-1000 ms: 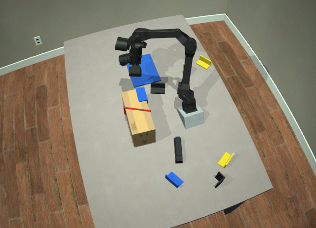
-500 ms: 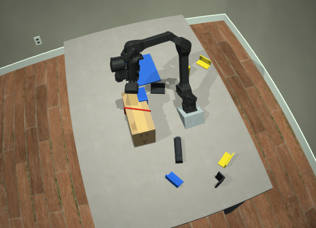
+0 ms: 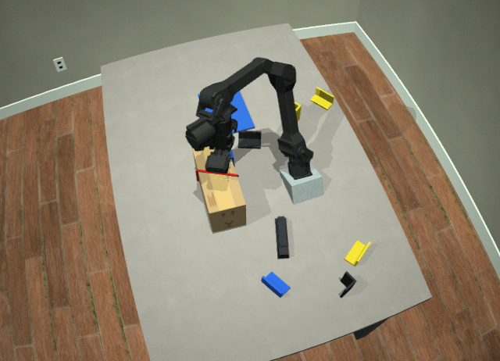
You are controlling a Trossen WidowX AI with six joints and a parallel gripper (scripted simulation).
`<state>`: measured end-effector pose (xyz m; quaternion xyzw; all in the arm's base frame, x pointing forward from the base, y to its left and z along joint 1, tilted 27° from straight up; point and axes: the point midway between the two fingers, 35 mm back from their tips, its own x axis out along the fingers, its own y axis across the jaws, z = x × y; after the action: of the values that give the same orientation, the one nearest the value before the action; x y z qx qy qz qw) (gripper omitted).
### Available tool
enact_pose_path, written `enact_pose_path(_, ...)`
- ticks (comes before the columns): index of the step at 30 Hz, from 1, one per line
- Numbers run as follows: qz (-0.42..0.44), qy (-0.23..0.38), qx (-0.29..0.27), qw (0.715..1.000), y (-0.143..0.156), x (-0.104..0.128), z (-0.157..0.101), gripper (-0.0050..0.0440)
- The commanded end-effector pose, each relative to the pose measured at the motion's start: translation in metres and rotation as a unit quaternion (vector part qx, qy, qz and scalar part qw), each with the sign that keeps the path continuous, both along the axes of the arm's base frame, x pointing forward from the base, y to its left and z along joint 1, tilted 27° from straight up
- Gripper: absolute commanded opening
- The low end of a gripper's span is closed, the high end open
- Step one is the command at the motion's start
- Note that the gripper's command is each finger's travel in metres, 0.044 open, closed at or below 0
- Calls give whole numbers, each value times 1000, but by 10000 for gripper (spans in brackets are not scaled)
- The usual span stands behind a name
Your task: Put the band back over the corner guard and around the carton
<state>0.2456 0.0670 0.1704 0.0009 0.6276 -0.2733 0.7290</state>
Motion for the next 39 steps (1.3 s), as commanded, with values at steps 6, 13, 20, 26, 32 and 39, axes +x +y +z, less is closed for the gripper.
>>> enact_pose_path(6, -43, -3, -29, 999, 25, -14, -12, 116)
enact_pose_path(13, -43, -3, -29, 999, 23, -13, -16, 116)
enact_pose_path(20, -43, -3, -29, 999, 19, -13, -23, 116)
enact_pose_path(26, -43, -3, -29, 999, 15, -12, -32, 116)
enact_pose_path(32, -43, -3, -29, 999, 10, -12, -40, 116)
enact_pose_path(39, -43, -3, -29, 999, 7, -12, -47, 116)
